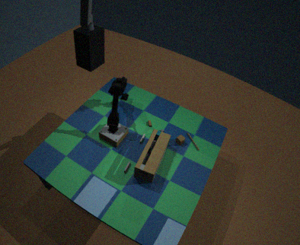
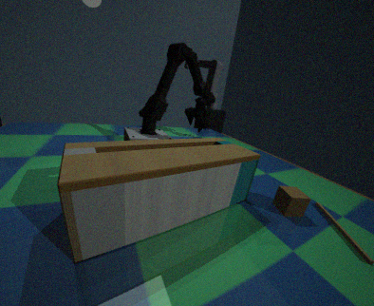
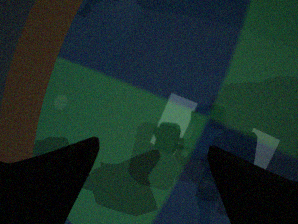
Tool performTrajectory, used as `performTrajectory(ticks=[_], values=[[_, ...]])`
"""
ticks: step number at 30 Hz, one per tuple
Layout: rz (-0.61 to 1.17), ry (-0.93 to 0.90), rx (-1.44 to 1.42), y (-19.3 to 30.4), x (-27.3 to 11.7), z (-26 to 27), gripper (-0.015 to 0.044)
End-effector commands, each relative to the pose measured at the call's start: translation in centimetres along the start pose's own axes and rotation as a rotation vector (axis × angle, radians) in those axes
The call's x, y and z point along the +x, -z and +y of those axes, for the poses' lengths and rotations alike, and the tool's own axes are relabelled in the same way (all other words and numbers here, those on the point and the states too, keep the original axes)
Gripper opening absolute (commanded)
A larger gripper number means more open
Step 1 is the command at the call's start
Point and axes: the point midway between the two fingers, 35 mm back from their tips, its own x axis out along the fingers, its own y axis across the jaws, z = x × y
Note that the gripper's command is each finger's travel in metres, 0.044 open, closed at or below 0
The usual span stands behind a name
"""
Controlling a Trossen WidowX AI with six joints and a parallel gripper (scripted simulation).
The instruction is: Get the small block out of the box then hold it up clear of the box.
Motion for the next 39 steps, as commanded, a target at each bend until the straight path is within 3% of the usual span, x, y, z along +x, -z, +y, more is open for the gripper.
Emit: performTrajectory(ticks=[1,11,22,31,39], values=[[-0.037,0.118,-0.005,-1.4,-3.2,-6.5,0.0400],[-0.011,0.355,0.010,0.5,-11.2,-19.6,0.0400],[0.135,0.553,0.041,9.0,-21.4,-30.3,0.0400],[0.318,0.623,0.089,19.6,-29.6,-34.3,0.0400],[0.486,0.568,0.171,30.5,-35.5,-33.0,0.0400]])
